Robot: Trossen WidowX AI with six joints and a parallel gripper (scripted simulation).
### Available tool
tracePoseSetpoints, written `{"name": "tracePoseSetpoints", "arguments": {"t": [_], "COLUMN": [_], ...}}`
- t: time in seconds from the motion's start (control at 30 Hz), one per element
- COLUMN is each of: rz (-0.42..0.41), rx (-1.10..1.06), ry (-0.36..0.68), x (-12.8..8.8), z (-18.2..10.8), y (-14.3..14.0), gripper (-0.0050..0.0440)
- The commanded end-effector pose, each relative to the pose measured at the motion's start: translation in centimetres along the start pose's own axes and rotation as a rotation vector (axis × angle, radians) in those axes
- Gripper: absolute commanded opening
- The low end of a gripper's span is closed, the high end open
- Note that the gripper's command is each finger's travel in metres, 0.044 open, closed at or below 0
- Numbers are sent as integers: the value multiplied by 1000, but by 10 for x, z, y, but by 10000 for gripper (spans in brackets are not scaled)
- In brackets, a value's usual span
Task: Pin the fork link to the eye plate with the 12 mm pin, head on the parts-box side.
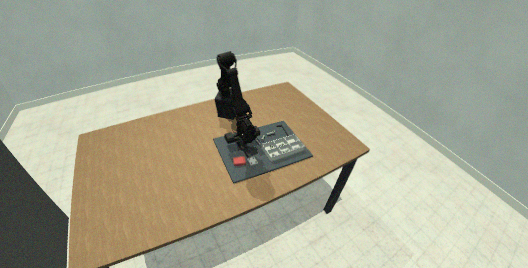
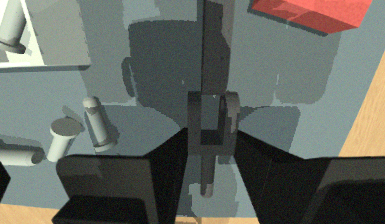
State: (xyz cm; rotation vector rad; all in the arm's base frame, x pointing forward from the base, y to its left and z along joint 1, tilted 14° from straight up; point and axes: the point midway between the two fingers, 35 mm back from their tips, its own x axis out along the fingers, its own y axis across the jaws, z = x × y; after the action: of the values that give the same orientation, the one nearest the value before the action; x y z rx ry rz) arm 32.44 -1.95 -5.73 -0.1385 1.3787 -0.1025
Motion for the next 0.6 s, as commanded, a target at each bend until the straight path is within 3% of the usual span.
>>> {"name": "tracePoseSetpoints", "arguments": {"t": [0.0,0.57], "rz": [2,2], "rx": [-4,-4], "ry": [-3,-3], "x": [0,0], "z": [0,0], "y": [0,-2], "gripper": [124,124]}}
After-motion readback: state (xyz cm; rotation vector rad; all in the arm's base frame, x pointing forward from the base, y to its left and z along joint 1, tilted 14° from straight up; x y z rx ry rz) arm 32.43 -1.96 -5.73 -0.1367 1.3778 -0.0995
